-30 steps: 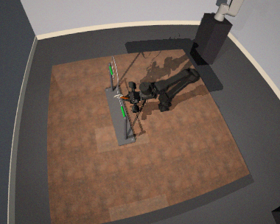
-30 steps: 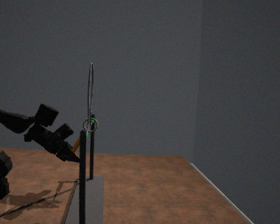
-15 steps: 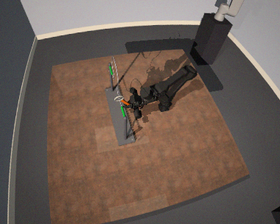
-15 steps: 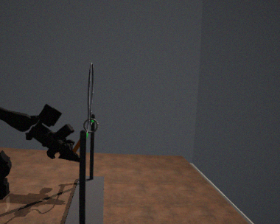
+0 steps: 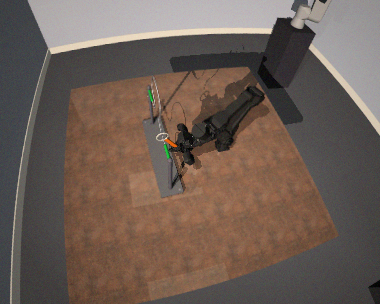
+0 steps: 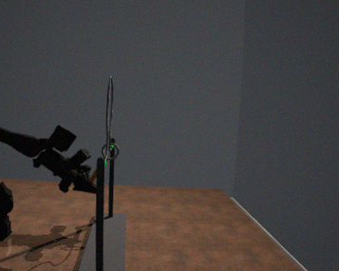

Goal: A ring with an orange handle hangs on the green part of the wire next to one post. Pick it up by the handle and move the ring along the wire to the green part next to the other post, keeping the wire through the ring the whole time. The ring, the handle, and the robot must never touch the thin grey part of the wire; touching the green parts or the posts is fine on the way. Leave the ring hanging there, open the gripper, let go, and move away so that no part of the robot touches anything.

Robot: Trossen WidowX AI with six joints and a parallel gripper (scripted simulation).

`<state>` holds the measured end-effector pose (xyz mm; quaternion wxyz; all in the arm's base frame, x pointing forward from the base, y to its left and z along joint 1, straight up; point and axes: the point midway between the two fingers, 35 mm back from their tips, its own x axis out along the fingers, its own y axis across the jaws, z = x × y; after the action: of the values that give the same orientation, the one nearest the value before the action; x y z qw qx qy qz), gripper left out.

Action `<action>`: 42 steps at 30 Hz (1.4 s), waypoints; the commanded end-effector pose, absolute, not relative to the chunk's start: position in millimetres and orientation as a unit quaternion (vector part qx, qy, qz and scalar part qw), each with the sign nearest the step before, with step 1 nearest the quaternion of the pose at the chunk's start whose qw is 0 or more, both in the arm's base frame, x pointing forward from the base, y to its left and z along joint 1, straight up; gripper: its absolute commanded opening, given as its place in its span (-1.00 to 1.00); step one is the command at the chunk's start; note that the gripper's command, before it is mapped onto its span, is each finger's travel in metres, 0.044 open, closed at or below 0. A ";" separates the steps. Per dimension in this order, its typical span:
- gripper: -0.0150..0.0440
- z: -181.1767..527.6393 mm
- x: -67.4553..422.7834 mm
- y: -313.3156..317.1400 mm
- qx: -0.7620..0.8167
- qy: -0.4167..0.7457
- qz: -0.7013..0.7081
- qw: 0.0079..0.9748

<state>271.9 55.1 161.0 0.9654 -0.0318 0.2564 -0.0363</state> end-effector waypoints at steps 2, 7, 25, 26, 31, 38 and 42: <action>-1.00 163.9 272.6 61.3 -0.023 0.253 -0.036 0.966; -1.00 163.9 272.3 67.0 -0.020 0.254 -0.036 0.966; -1.00 163.9 271.2 86.3 -0.018 0.253 -0.035 0.967; -1.00 163.9 271.2 87.3 -0.018 0.253 -0.035 0.967; -1.00 163.9 270.9 92.3 -0.018 0.253 -0.035 0.967; -1.00 164.0 270.5 99.3 -0.017 0.253 -0.035 0.967; -1.00 164.0 270.3 103.3 -0.017 0.253 -0.035 0.967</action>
<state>269.6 100.0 160.9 0.9658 -0.0210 0.2564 -0.0337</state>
